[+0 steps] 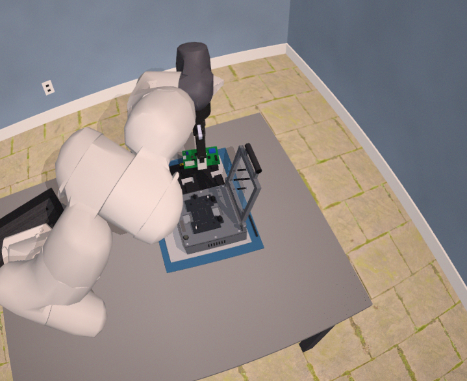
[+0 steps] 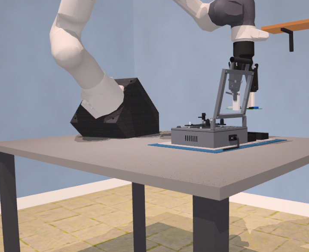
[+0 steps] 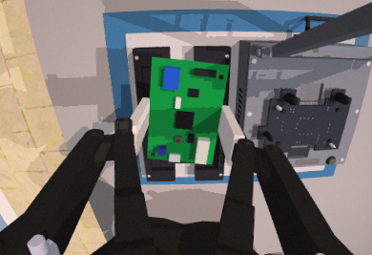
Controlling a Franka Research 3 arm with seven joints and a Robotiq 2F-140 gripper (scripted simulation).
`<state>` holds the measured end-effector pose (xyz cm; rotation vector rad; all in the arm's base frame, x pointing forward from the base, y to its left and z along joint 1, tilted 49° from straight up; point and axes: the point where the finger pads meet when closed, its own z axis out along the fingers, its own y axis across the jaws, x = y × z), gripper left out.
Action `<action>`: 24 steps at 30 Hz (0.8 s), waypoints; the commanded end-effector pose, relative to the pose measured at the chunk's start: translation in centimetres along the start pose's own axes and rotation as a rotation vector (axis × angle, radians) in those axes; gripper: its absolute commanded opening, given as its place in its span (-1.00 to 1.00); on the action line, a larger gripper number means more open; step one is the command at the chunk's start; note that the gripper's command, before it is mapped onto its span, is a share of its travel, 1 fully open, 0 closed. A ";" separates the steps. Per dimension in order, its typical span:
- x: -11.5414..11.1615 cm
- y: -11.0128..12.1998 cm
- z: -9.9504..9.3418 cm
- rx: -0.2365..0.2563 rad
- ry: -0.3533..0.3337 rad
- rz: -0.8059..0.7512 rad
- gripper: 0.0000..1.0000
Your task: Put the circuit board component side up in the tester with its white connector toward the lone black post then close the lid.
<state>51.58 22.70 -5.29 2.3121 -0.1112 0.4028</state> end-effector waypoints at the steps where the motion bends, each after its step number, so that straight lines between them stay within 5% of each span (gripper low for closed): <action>1: -0.3 -0.4 0.0 0.012 0.011 0.207 -0.09; 24: -0.3 -0.4 0.0 0.015 0.008 0.716 -0.09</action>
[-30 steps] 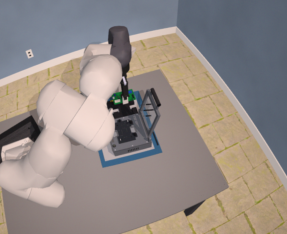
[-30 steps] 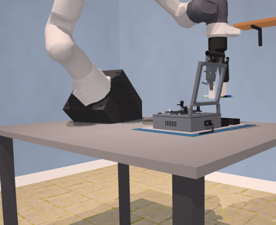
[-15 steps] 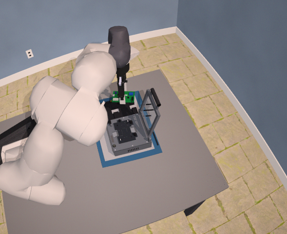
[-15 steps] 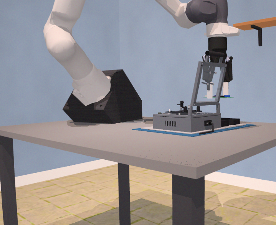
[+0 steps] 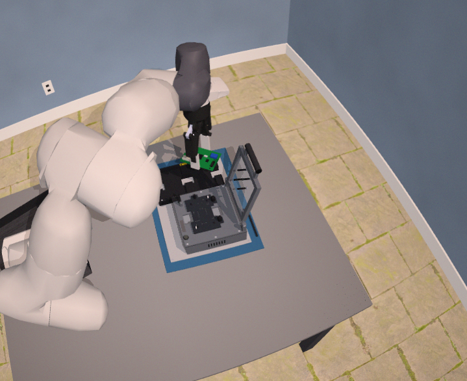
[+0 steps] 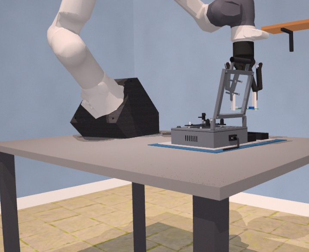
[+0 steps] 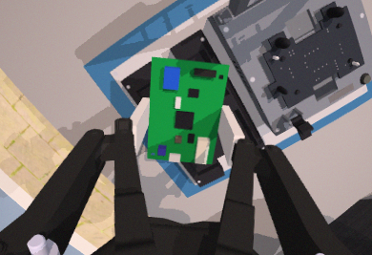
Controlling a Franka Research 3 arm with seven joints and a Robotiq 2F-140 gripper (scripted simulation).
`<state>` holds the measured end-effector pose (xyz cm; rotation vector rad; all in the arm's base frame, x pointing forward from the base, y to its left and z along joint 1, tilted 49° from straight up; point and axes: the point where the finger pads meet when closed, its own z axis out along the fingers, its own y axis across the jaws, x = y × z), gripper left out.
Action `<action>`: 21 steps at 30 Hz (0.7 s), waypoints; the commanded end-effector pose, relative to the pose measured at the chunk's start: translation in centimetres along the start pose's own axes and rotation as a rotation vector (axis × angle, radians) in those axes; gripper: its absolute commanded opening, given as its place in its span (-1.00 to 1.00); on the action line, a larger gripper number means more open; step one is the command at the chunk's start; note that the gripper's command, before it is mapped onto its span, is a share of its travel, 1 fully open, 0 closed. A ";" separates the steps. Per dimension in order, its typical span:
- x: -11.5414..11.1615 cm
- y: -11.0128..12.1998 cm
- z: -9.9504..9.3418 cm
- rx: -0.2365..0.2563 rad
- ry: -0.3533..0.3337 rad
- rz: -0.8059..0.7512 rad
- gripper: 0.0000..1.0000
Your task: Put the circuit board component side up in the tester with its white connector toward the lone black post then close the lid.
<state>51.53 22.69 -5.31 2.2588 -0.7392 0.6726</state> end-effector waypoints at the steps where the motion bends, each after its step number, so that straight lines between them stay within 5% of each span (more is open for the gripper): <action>1: -0.4 -0.2 0.0 0.013 -0.001 0.200 -0.09; 21: -0.4 -0.2 0.0 0.013 -0.003 0.541 -0.09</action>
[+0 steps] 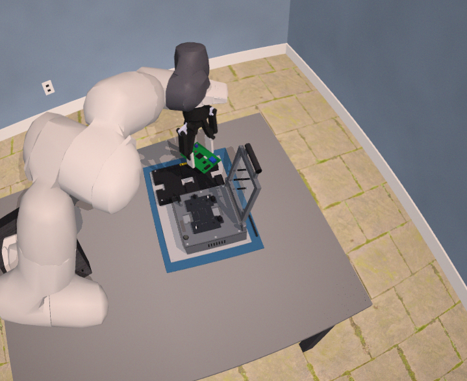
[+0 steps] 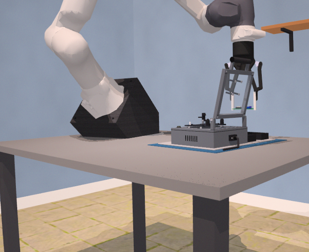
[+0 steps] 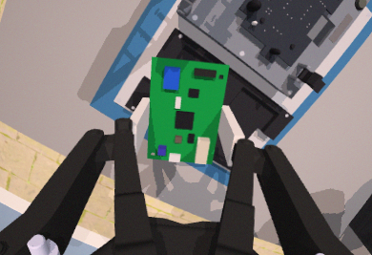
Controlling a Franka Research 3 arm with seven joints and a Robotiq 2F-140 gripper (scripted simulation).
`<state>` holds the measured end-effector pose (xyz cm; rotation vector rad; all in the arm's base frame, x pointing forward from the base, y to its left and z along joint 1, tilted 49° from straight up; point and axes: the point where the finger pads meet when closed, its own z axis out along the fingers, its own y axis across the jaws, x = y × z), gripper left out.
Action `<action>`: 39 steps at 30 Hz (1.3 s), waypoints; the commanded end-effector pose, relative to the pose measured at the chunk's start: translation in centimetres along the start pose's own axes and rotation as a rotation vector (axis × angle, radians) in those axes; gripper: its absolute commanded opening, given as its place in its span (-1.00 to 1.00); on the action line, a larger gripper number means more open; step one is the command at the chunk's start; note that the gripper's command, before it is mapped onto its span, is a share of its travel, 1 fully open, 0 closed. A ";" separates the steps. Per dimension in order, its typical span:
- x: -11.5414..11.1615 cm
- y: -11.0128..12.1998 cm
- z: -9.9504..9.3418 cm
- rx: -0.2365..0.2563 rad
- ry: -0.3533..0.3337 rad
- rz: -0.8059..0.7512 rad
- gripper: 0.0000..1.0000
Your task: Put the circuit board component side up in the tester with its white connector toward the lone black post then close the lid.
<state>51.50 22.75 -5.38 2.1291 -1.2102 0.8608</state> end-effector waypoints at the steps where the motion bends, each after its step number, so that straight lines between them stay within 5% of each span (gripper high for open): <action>1: -0.3 0.0 0.0 0.007 -0.006 0.153 -0.09; 39: -0.3 0.0 0.0 0.006 -0.007 0.467 -0.09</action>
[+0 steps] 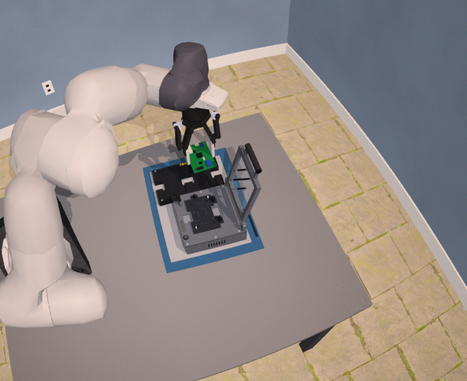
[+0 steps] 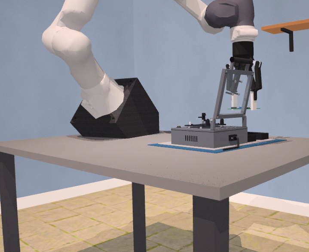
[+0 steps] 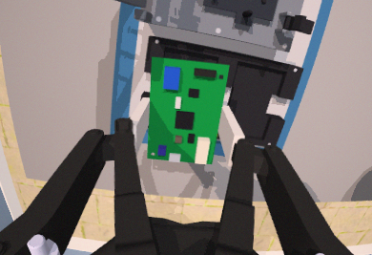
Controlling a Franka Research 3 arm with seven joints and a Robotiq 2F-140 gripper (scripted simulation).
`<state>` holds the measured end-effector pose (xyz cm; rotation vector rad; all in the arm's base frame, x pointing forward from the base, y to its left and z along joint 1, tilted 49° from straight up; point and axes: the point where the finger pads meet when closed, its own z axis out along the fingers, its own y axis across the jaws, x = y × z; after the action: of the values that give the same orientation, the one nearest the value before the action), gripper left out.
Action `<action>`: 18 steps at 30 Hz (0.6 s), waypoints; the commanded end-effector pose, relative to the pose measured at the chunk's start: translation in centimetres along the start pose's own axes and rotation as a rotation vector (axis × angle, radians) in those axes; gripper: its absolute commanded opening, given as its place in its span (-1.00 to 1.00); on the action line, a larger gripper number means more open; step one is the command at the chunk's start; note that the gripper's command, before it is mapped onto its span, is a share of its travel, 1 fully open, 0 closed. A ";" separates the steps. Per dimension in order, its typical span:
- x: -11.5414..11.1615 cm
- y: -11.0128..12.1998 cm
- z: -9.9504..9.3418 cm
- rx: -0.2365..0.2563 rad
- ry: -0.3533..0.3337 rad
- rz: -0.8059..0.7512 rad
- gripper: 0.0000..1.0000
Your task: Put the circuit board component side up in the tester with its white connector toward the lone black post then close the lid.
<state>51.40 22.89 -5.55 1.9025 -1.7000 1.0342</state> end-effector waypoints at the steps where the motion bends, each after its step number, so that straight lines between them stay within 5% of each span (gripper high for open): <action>1: -0.1 0.0 0.1 0.001 -0.003 0.044 -0.09; 18: -0.1 0.0 0.1 0.001 -0.003 0.076 -0.09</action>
<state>51.38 22.91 -5.58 1.8627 -1.7677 1.0546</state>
